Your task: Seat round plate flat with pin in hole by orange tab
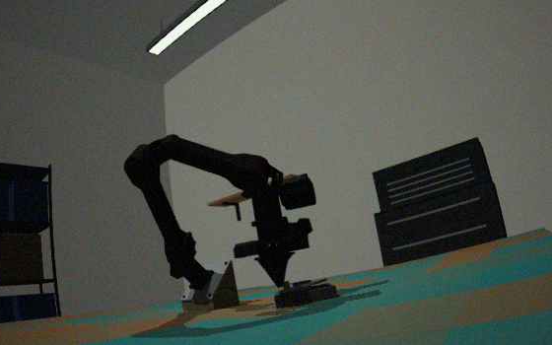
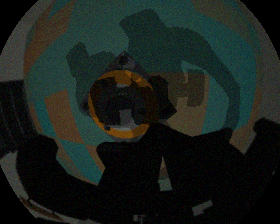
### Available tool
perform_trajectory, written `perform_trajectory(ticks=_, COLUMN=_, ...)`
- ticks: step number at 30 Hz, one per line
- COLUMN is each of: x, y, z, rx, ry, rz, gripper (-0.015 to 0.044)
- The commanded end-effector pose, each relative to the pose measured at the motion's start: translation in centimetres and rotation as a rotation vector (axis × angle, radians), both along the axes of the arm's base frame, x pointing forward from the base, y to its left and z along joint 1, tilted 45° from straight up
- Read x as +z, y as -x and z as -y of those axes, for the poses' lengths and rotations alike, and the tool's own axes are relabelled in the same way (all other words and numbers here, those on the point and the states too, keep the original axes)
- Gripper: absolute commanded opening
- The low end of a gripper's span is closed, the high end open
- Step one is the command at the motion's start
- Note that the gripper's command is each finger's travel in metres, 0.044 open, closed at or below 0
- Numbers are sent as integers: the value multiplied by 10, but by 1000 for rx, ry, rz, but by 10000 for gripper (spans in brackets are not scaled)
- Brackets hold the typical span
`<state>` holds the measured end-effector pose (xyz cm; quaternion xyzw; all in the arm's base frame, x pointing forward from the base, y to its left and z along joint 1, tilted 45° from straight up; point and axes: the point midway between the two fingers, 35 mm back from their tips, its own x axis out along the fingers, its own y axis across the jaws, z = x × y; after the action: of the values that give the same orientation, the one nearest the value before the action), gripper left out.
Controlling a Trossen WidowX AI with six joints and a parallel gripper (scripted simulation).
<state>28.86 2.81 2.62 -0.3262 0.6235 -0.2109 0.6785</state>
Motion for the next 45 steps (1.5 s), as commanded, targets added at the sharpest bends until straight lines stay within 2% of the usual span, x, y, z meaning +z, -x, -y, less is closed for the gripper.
perform_trajectory(ticks=1, x=4, y=-7, z=-1, rx=4, ry=0, rz=9, gripper=0)
perform_trajectory(ticks=45, x=15, y=-37, z=-19, rx=4, ry=-1, rz=10, gripper=0)
